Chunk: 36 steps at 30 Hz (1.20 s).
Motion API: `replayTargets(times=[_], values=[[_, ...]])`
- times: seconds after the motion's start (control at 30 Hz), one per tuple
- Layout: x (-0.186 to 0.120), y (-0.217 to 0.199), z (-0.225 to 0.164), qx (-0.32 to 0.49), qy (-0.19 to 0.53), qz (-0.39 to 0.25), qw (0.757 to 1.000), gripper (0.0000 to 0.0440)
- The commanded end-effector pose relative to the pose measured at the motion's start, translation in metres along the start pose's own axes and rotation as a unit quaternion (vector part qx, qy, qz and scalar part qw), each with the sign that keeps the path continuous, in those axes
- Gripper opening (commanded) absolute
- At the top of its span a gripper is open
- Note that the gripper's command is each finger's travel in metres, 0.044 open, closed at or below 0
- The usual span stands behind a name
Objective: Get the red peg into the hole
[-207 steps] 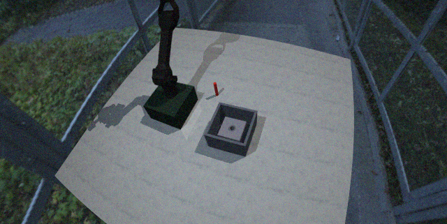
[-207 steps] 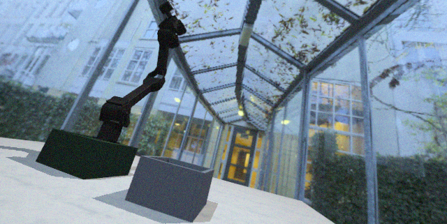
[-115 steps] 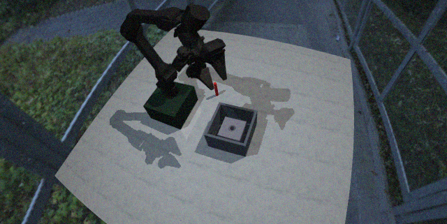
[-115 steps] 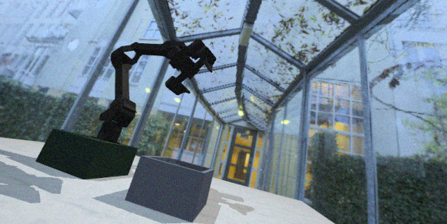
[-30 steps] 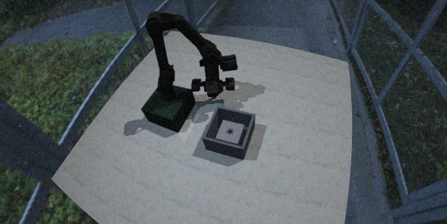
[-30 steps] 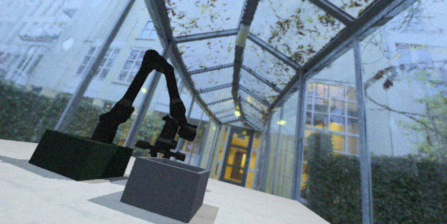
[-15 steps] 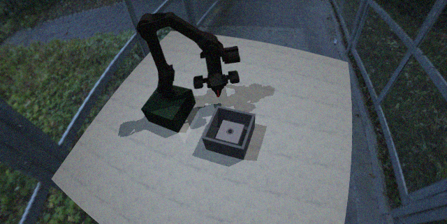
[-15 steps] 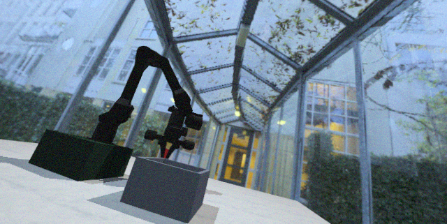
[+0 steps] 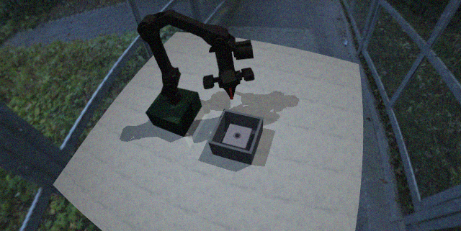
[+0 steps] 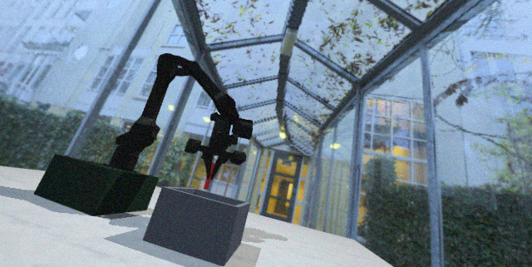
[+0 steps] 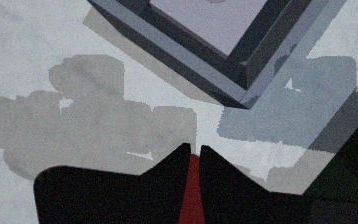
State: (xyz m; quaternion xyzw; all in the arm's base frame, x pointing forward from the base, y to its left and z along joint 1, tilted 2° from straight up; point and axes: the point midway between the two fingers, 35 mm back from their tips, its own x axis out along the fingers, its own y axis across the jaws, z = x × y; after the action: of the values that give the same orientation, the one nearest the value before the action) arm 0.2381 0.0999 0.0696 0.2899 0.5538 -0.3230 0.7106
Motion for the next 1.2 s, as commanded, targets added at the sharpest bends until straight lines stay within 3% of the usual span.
replayTargets(times=[0.0, 0.5, 1.17], values=[[-0.011, 0.006, 0.022, 0.007, -0.013, 0.007, 1.000, 0.0000], [-0.004, 0.001, 0.089, 0.052, -0.017, -0.005, 0.998, 0.0000], [0.041, -0.009, 0.148, 0.112, 0.006, -0.016, 0.994, 0.0009]])
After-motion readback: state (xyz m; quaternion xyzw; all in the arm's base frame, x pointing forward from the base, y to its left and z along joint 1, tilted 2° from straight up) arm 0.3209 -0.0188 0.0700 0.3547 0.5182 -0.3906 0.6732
